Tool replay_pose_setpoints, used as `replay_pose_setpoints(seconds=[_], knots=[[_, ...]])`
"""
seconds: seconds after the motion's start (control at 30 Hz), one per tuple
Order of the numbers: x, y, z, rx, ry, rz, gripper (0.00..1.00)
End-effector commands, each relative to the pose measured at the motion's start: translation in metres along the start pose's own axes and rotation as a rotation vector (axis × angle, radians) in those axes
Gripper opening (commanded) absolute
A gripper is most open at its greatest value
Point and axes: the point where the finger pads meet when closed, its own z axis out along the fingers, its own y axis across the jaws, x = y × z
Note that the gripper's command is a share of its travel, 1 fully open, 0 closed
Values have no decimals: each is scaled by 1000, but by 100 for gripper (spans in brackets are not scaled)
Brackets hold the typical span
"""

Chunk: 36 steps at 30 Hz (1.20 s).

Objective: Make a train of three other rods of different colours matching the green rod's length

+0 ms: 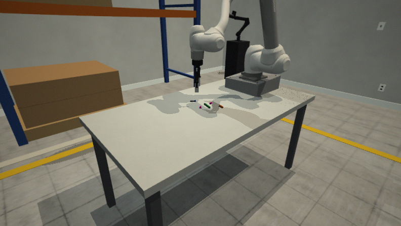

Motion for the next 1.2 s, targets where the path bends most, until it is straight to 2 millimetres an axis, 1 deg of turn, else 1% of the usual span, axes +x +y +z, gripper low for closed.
replay_pose_setpoints(seconds=[0.0,0.2,0.27,0.33,0.4,0.73,0.77,1.0,1.03,1.17], knots=[[-27,-15,3,-12,13,167,100],[-68,-32,8,-10,14,394,100],[-68,-32,8,-10,14,394,100],[-91,-40,11,-9,15,527,100],[-101,-43,12,-9,15,581,100],[-167,-58,19,-5,17,947,100],[-170,-59,19,-5,17,967,100],[-175,-60,20,-5,17,992,100],[-175,-60,20,-5,17,992,15],[-175,-60,20,-5,17,992,15]])
